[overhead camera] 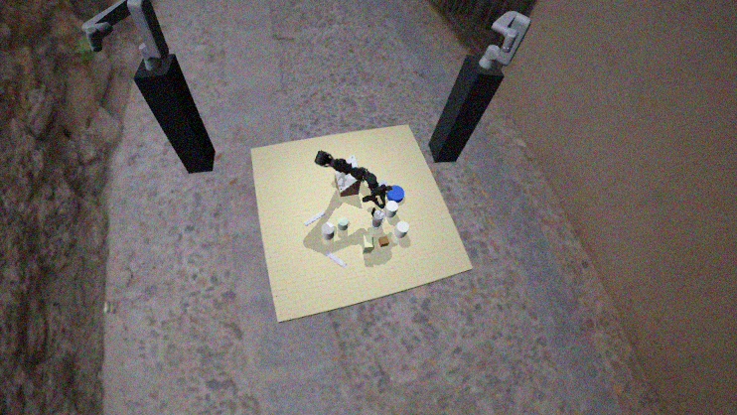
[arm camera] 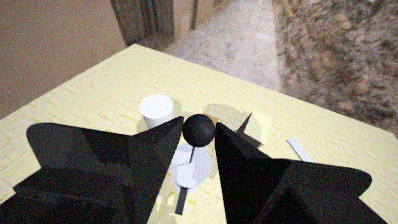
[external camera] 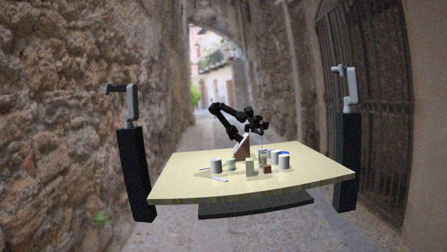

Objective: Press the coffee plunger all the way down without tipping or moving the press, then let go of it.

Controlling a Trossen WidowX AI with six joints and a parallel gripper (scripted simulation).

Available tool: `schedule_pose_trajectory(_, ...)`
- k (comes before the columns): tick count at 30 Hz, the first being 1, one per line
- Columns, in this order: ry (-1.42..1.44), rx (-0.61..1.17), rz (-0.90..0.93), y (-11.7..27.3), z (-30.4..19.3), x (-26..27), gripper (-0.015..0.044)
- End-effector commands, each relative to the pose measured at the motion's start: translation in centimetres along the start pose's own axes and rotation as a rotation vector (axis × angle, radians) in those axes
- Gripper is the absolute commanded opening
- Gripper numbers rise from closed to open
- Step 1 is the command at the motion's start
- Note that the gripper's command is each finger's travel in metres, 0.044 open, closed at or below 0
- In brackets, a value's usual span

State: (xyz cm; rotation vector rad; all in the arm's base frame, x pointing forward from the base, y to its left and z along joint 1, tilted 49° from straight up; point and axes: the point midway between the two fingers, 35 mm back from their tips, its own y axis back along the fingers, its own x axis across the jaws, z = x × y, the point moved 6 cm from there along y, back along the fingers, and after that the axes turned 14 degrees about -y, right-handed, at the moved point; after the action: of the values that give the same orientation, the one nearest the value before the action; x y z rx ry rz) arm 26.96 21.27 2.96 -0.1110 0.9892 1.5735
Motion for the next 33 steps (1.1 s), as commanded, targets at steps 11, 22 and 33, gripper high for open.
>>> schedule_pose_trajectory(11, 0.001, 0.000, 0.002, -0.7, -0.7, -0.1, 0.0112)
schedule_pose_trajectory(22, 0.000, 0.002, 0.003, -1.9, -2.1, -0.4, 0.0112)
schedule_pose_trajectory(33, 0.001, 0.002, 0.003, -3.0, -3.5, -0.7, 0.0112)
